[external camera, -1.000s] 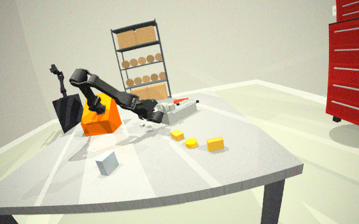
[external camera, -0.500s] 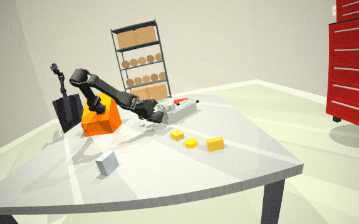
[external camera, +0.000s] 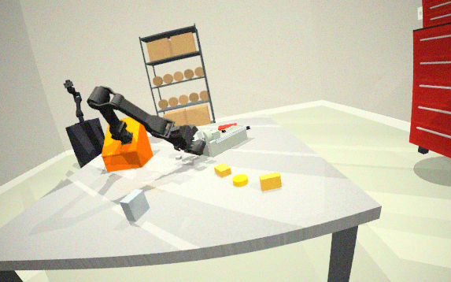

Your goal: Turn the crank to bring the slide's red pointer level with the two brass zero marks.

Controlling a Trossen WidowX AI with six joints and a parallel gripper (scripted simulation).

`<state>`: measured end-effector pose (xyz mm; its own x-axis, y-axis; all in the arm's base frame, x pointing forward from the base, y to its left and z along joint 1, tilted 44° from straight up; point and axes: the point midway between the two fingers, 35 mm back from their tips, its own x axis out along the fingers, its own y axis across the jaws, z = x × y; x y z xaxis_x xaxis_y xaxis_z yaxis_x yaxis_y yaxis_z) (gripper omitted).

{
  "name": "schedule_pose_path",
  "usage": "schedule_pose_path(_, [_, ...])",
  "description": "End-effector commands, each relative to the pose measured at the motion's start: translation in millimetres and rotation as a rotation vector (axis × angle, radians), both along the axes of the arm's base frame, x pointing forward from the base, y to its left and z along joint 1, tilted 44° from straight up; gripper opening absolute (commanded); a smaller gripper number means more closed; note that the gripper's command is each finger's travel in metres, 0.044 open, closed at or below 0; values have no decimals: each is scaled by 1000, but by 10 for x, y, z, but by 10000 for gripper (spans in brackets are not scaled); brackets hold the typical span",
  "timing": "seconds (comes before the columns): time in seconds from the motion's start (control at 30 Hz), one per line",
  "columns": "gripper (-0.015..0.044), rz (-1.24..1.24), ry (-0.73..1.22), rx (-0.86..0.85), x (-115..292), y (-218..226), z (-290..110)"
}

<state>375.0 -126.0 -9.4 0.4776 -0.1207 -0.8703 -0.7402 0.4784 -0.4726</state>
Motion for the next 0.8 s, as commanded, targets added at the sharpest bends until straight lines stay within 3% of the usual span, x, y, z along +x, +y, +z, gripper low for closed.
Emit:
schedule_pose_path(0.0, [0,7,7,0,-14,7,-12])
schedule_pose_path(0.3, [0,0,0,0,0,0,0])
schedule_pose_path(0.77, [367,0,0,0,0,0,0])
